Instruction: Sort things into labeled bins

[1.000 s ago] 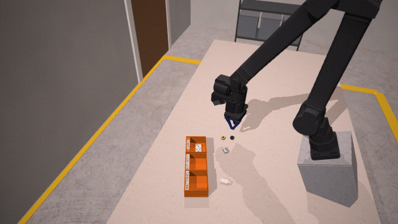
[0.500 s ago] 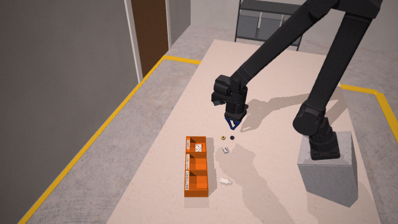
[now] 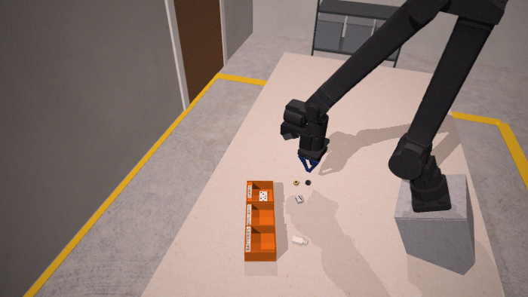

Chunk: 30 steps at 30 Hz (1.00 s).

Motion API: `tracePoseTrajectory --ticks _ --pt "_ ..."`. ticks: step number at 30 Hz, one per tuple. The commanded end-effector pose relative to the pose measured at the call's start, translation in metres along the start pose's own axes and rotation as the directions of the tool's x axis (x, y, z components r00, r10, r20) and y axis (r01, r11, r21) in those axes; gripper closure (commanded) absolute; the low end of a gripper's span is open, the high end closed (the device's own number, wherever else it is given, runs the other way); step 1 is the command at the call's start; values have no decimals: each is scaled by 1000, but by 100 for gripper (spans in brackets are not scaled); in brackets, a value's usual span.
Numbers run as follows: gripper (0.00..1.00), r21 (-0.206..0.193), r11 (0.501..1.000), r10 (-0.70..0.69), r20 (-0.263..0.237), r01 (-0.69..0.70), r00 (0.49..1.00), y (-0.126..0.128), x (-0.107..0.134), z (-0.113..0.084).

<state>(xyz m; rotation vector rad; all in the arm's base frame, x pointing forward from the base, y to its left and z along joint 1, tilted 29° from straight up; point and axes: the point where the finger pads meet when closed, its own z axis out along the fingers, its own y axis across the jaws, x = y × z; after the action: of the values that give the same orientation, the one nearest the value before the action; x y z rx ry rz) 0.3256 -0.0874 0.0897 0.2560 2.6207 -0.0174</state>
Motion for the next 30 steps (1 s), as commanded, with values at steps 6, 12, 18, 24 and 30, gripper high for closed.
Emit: tracePoseTrajectory --ticks 6,12,18,24,30 --pt "68 1 1000 3 13 -3 1000 2 -2 24" --pt "68 2 1000 -1 45 1 999 2 -22 35" --pt "68 3 1000 4 15 -4 1000 0 -4 57" --pt "68 1 1000 -2 31 2 1000 2 -15 62" --pt "68 5 1000 5 29 -5 1000 -1 -12 67"
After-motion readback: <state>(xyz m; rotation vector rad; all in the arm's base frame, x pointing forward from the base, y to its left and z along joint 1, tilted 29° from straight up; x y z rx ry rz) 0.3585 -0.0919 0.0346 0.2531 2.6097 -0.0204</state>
